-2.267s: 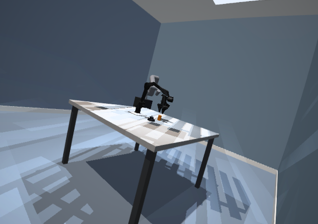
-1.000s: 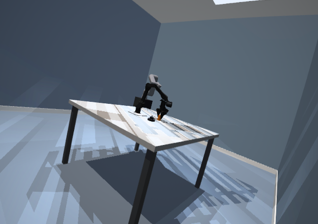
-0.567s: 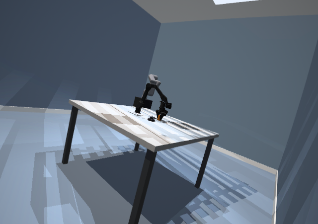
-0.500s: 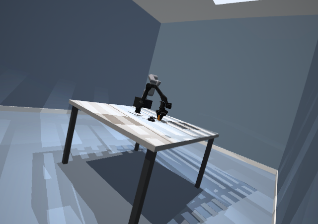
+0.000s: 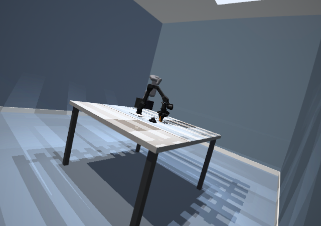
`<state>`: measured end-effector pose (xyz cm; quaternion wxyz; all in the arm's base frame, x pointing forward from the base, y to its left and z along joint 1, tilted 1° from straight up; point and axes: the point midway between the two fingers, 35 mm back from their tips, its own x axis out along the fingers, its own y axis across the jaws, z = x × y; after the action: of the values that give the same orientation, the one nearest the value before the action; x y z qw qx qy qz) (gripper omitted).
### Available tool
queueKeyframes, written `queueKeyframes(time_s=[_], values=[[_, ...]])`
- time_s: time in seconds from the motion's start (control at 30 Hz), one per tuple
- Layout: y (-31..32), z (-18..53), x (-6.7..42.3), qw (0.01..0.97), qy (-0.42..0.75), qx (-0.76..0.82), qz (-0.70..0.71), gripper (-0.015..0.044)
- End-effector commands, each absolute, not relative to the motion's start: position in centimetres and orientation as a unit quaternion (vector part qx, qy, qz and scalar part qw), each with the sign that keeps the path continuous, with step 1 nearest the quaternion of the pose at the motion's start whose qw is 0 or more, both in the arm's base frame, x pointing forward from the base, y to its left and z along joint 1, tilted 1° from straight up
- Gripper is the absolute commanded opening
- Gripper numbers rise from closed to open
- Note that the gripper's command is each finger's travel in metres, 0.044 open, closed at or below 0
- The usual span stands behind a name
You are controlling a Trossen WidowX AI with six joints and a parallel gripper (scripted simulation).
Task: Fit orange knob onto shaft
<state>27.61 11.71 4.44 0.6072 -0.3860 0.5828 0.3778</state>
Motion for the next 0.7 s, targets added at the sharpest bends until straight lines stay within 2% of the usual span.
queueKeyframes(time_s=[0.0, 0.67], values=[[11.8, 5.1, 27.8, 0.608, 0.581, -0.387, 0.379, 0.0000], [12.1, 11.3, 28.4, 0.608, 0.581, -0.387, 0.379, 0.0000]])
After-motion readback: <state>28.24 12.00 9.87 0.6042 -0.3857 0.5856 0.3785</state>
